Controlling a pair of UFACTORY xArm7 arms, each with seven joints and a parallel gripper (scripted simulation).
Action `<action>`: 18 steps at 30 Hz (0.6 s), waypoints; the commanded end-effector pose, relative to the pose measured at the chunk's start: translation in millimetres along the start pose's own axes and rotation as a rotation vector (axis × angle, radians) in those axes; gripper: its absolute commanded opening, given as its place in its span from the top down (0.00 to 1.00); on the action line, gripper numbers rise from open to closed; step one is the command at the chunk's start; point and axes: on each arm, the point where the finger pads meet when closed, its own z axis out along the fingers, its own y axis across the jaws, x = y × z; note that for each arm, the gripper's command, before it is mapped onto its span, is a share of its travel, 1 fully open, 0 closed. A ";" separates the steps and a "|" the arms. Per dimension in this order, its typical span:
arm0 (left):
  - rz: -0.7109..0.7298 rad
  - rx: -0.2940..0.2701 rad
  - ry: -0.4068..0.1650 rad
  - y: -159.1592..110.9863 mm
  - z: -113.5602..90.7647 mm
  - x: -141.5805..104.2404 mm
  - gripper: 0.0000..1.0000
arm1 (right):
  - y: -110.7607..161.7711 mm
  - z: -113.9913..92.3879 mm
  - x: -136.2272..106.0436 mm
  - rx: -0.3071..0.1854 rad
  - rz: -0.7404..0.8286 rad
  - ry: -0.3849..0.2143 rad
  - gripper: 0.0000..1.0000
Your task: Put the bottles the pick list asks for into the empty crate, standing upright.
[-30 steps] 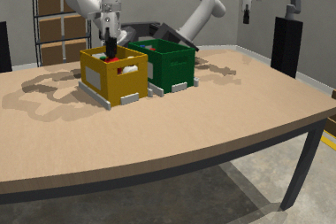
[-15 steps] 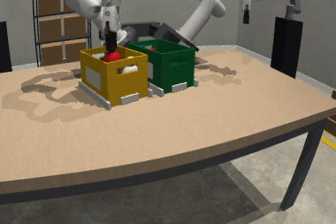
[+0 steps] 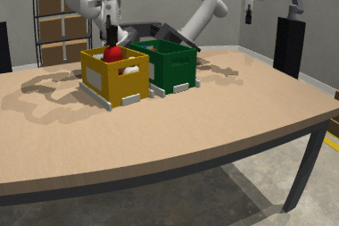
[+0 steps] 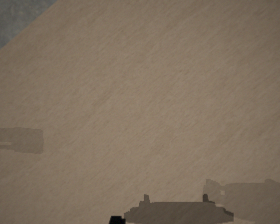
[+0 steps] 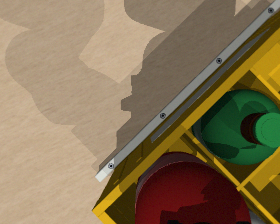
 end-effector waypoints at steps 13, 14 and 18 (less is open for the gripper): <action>-0.001 -0.001 0.003 0.2 -1.1 0.8 0.00 | -0.4 -25.2 -0.7 0.003 -0.001 -0.002 1.00; -0.001 -0.001 0.003 0.2 -1.1 0.8 0.00 | -0.4 -26.9 -0.7 0.003 -0.001 -0.002 1.00; -0.001 -0.001 0.003 0.2 -1.1 0.8 0.00 | -0.4 -30.2 -0.7 0.003 -0.001 -0.002 1.00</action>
